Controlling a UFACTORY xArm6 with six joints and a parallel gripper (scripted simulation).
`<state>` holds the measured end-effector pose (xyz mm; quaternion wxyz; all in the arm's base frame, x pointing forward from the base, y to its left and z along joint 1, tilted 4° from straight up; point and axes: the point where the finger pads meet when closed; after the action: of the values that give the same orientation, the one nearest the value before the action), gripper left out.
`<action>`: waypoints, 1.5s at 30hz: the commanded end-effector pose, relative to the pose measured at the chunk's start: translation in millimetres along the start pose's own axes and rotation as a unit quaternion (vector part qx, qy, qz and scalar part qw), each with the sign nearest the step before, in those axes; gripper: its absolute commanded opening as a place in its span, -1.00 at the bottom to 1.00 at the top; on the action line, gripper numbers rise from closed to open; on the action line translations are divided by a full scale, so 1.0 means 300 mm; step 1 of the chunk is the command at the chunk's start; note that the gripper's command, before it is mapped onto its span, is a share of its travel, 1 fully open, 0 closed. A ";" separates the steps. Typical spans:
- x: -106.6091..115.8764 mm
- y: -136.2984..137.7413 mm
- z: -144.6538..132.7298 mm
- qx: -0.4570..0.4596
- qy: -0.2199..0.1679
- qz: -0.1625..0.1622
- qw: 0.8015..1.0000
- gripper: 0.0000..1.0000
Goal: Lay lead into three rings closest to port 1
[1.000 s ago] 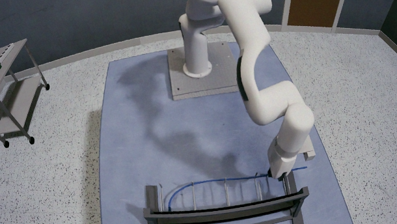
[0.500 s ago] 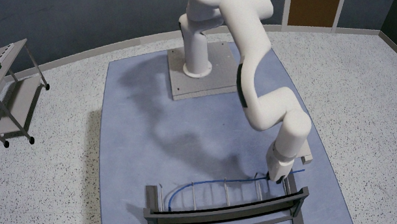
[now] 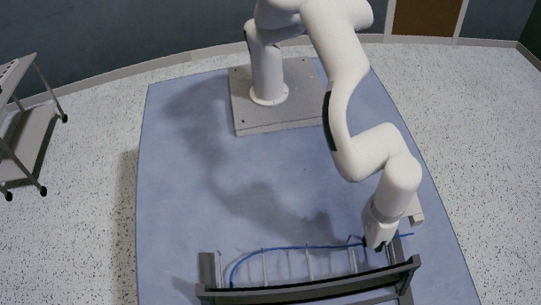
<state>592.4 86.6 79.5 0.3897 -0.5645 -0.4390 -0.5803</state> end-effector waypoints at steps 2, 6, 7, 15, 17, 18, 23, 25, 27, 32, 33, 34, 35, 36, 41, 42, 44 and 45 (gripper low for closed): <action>0.003 0.005 0.003 0.000 0.001 -0.002 1.000 -1.00; 0.003 0.005 0.003 0.000 0.001 -0.002 1.000 -1.00; 0.003 0.005 0.003 0.000 0.001 -0.002 1.000 -1.00; 0.003 0.009 0.003 0.000 0.001 -0.002 1.000 -1.00; 0.003 0.013 0.004 0.000 0.001 -0.002 1.000 -1.00; 0.003 0.016 0.004 0.000 0.001 -0.002 1.000 -1.00; 0.003 0.035 0.007 0.000 0.001 -0.002 1.000 -1.00; 0.003 0.044 0.008 0.000 0.001 -0.002 1.000 -1.00; 0.003 0.055 0.010 0.000 0.001 -0.002 1.000 -1.00; 0.003 0.071 0.012 0.000 0.001 -0.002 1.000 -1.00; 0.003 0.077 0.013 0.000 0.001 -0.002 1.000 -1.00; 0.003 0.082 0.013 0.000 0.001 -0.002 1.000 -1.00; 0.003 0.087 0.014 0.000 0.001 -0.002 1.000 -1.00; 0.003 0.093 0.015 0.000 0.001 -0.002 1.000 -1.00; 0.004 0.115 0.018 0.000 0.001 -0.002 1.000 -1.00; 0.004 0.119 0.019 0.000 0.001 -0.002 1.000 -1.00; 0.004 0.125 0.019 0.000 0.001 -0.002 1.000 -1.00; 0.004 0.128 0.020 0.000 0.001 -0.002 1.000 -1.00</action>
<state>623.3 80.9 80.1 0.3895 -0.5642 -0.4391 -0.5807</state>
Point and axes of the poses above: the point where the finger pads meet when closed, its own x axis back along the fingers, its own y axis across the jaws, z = x × y, and after that the axes turned 8 degrees about -x, right-handed
